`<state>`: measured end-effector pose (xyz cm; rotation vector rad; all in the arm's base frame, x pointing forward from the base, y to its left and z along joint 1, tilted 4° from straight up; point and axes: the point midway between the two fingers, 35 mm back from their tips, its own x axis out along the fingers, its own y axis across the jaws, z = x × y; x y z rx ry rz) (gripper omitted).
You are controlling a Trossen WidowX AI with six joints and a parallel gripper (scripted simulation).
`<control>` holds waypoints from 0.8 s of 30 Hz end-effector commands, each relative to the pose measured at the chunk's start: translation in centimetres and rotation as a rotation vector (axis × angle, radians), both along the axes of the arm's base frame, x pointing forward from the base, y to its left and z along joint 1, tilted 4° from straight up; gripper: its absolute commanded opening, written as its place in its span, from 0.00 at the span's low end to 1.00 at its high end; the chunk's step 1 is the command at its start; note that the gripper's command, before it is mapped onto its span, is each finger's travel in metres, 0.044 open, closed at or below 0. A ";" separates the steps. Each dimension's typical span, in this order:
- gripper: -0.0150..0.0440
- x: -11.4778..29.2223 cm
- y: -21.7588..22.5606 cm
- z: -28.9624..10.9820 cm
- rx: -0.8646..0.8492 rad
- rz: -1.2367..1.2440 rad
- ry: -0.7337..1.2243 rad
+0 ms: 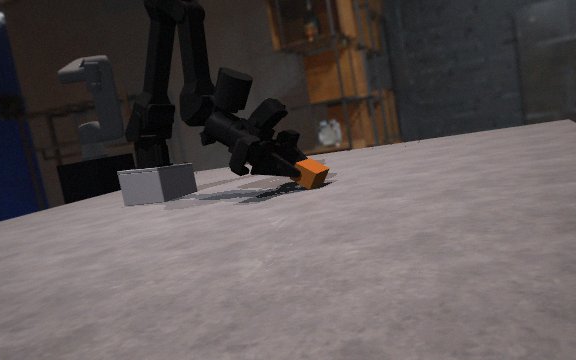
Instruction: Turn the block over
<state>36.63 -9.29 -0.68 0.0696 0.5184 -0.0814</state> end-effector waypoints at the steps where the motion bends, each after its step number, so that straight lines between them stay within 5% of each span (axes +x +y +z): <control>1: 0.25 -0.9 0.4 -1.1 0.011 0.001 -0.017; 24: 0.25 -2.4 0.9 -0.1 -0.005 0.001 -0.170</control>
